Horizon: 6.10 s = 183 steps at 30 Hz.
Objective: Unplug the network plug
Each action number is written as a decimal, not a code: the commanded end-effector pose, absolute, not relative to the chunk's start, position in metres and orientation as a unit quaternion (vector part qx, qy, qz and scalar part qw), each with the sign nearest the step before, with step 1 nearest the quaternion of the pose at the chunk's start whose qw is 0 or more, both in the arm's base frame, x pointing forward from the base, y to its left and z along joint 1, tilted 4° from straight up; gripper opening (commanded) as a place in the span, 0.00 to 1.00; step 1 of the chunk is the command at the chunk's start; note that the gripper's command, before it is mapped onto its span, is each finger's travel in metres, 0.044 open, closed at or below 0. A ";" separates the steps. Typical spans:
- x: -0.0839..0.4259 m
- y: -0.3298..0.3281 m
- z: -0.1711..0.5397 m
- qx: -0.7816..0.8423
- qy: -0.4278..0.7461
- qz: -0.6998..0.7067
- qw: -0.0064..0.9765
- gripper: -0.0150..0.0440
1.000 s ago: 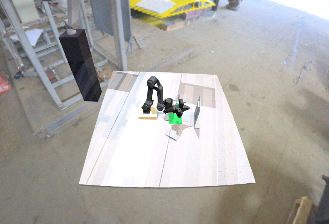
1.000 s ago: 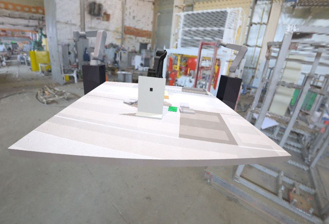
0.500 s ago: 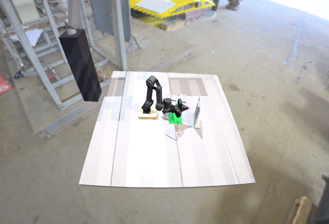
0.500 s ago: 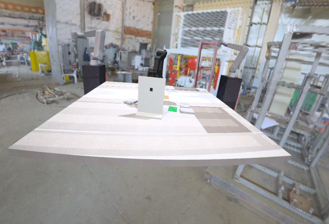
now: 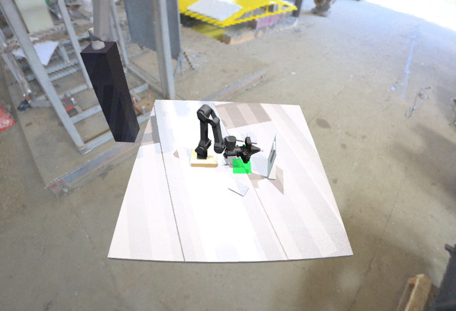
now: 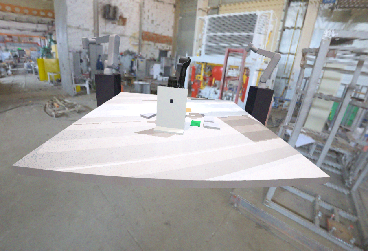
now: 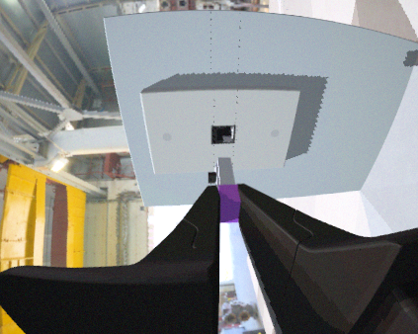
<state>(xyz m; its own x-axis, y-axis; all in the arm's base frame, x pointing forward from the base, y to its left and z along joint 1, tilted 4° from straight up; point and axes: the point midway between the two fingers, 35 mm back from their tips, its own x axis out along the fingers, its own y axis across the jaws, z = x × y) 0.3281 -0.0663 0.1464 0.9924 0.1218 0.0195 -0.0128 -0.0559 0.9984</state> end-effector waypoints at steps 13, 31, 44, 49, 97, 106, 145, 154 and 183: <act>0.322 -0.064 0.170 0.726 0.040 0.052 0.685 0.25; 0.309 -0.060 0.195 0.726 0.041 0.052 0.684 0.25; 0.316 -0.061 0.170 0.747 0.079 -0.023 0.660 0.25; 0.317 -0.061 0.156 0.753 0.100 -0.064 0.648 0.25; 0.260 -0.044 0.062 0.672 0.286 -0.359 0.582 0.25; 0.261 -0.043 0.048 0.672 0.286 -0.359 0.582 0.25; 0.260 -0.038 0.011 0.671 0.289 -0.356 0.582 0.25; 0.260 -0.038 0.011 0.671 0.289 -0.356 0.582 0.52; 0.250 -0.039 0.026 0.672 0.288 -0.357 0.582 0.52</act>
